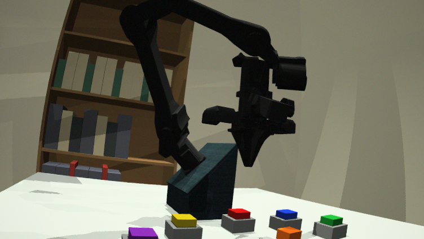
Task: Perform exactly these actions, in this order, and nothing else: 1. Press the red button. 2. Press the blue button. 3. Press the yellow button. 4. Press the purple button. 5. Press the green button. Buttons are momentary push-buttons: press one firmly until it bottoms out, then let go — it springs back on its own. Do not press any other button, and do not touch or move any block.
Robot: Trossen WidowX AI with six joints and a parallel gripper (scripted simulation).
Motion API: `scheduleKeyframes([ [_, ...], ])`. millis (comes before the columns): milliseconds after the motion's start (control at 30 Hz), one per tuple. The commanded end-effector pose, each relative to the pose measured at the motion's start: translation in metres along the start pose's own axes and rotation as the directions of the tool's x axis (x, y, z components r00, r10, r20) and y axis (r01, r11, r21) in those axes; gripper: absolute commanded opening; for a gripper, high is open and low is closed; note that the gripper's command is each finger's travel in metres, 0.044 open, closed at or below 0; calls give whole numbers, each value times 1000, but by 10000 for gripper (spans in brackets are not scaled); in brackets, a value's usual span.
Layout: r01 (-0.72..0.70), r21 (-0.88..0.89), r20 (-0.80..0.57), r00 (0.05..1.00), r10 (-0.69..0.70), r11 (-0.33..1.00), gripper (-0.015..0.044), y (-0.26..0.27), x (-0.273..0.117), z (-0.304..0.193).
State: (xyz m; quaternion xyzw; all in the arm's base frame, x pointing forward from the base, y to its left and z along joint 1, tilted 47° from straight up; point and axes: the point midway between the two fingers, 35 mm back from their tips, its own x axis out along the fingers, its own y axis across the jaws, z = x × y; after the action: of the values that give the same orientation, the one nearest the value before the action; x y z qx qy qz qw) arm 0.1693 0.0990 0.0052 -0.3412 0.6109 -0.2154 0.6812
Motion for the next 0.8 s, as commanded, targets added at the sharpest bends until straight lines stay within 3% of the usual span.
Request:
scheduleKeyframes([
  [0, -6, 6, 0, 1000, 6, 1000, 20, 28, -4, 11],
  [200, -10, 8, 2, 1000, 10, 1000, 20, 87, -2, 28],
  [333, -10, 8, 2, 1000, 10, 1000, 20, 89, 1, 28],
  [500, -8, 9, 3, 1000, 8, 1000, 20, 89, 58, 28],
  [767, -7, 9, 3, 1000, 7, 1000, 20, 89, 66, 29],
])
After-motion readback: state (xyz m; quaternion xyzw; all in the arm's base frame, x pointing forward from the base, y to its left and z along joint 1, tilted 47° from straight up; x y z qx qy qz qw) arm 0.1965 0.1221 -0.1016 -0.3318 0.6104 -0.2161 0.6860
